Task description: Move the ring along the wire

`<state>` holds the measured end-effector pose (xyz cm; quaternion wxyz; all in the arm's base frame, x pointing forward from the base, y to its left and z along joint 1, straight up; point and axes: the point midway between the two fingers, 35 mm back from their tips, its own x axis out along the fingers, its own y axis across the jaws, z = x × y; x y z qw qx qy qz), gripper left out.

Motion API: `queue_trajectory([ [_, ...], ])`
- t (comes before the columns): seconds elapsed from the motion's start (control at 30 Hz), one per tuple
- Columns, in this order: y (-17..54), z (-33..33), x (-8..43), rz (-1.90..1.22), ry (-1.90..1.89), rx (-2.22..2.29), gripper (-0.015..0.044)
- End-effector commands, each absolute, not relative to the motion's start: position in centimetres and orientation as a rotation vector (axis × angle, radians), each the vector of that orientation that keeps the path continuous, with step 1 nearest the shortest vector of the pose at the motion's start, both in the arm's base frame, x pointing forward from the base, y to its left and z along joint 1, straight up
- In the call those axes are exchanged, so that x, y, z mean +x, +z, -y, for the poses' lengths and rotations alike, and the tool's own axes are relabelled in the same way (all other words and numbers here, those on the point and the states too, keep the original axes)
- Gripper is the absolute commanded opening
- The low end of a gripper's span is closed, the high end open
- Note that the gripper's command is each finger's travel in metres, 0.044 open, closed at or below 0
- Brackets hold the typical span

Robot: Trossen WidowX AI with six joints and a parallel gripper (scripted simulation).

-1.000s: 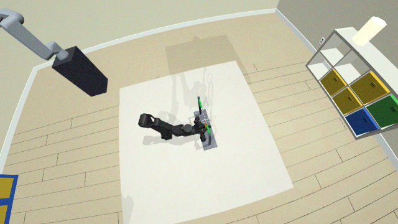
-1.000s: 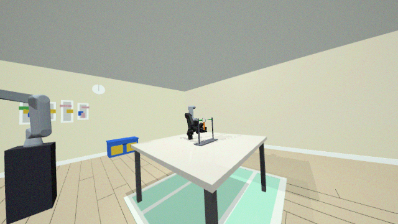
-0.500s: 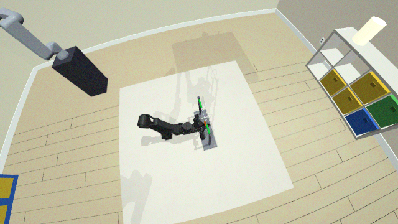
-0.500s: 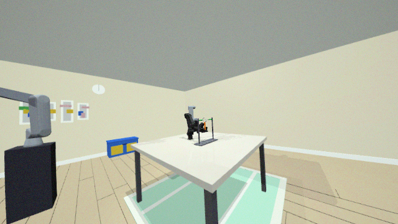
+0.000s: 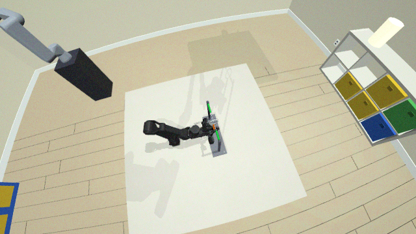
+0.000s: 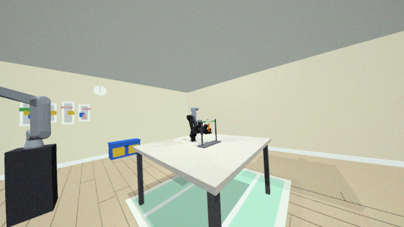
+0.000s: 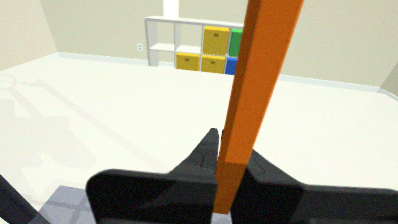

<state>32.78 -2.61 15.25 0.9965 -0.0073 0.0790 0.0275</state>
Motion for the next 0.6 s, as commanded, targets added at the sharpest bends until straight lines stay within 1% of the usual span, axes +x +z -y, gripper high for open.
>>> queue_trajectory([
  [0.0,15.1,2.2,32.7,-0.164,0.053,-0.008,-0.0150],
  [0.57,15.1,0.5,32.7,-0.165,0.062,-0.007,-0.0150],
])
